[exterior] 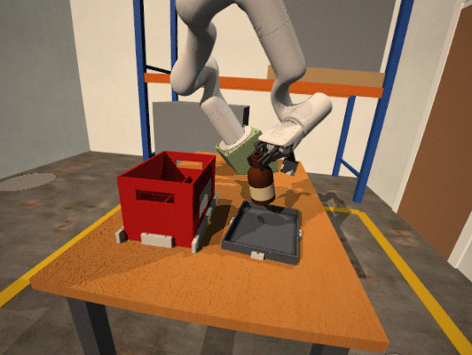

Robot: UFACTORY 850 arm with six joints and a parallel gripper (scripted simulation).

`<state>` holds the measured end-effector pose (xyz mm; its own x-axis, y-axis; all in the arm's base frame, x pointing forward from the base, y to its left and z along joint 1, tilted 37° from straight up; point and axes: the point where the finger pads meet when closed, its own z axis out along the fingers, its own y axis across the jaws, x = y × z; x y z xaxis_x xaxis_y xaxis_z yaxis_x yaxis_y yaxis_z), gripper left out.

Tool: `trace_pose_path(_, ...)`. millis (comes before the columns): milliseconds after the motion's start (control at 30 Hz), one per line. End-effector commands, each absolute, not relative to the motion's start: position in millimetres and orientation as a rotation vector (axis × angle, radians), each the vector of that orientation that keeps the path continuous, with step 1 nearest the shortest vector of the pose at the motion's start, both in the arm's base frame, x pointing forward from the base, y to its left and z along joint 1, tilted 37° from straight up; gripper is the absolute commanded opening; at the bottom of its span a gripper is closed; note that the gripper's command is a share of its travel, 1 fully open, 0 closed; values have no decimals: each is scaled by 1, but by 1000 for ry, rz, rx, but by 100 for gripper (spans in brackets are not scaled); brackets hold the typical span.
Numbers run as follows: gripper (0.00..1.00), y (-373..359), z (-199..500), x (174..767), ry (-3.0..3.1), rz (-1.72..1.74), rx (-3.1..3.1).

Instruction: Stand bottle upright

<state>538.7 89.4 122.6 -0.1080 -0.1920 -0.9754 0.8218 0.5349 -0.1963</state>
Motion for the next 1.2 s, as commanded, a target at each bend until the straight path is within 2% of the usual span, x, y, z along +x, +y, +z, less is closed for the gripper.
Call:
trace_pose_path(0, 0, 90, 123, 539, 1428, -943, 584)
trace_pose_path(1167, 0, 85, 116, 541, 1428, -943, 584)
